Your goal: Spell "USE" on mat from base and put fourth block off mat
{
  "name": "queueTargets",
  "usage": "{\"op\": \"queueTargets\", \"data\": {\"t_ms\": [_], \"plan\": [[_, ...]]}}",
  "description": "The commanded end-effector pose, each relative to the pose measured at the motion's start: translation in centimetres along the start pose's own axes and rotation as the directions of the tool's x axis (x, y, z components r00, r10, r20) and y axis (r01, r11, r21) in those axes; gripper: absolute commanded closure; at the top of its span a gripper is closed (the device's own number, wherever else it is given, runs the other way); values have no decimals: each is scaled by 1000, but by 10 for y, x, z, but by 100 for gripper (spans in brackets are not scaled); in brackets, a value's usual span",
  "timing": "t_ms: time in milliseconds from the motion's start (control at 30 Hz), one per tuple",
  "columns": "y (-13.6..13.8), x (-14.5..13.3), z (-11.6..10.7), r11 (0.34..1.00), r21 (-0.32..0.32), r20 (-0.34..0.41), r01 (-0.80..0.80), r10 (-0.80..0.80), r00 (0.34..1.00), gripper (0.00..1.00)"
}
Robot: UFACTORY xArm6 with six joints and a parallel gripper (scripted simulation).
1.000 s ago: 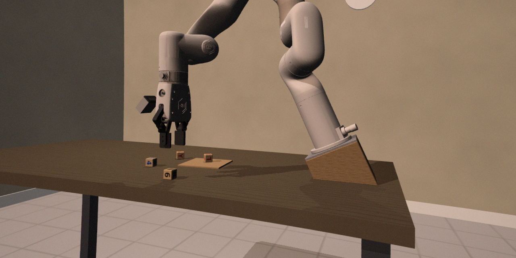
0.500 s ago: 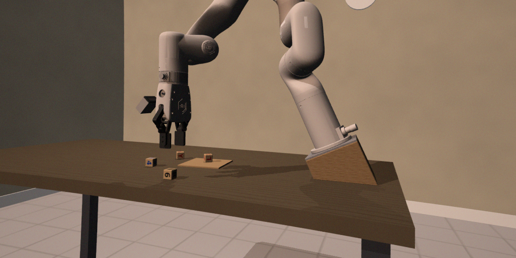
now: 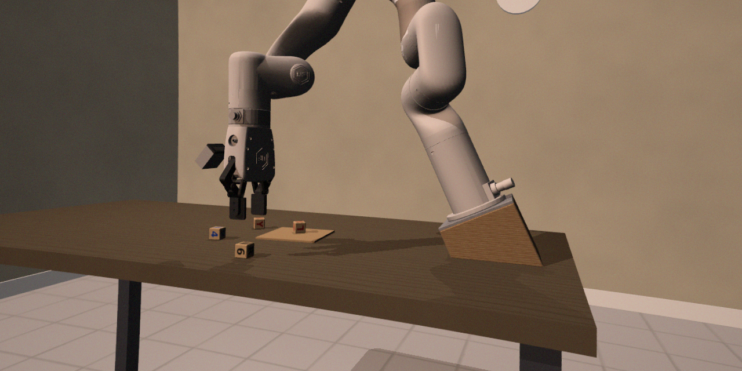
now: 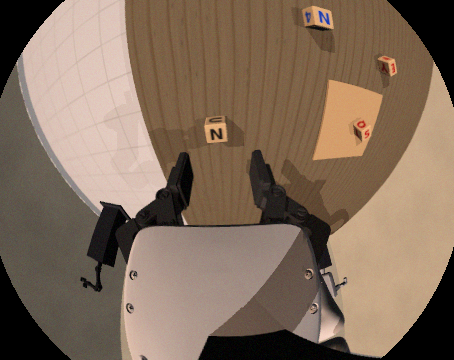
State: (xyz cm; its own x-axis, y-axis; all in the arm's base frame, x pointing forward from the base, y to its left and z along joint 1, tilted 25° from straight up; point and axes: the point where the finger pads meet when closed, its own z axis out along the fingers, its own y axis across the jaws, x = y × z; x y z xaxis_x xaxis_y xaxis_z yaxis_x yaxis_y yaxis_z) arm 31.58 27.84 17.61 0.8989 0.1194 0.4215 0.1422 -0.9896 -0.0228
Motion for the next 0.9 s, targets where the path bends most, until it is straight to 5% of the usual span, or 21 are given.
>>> {"op": "queueTargets", "data": {"t_ms": [0,867], "plan": [[-1,1,6,1000,2,-3,0,0,1000,37],[-1,1,36,1000,2,-3,0,0,1000,37]]}}
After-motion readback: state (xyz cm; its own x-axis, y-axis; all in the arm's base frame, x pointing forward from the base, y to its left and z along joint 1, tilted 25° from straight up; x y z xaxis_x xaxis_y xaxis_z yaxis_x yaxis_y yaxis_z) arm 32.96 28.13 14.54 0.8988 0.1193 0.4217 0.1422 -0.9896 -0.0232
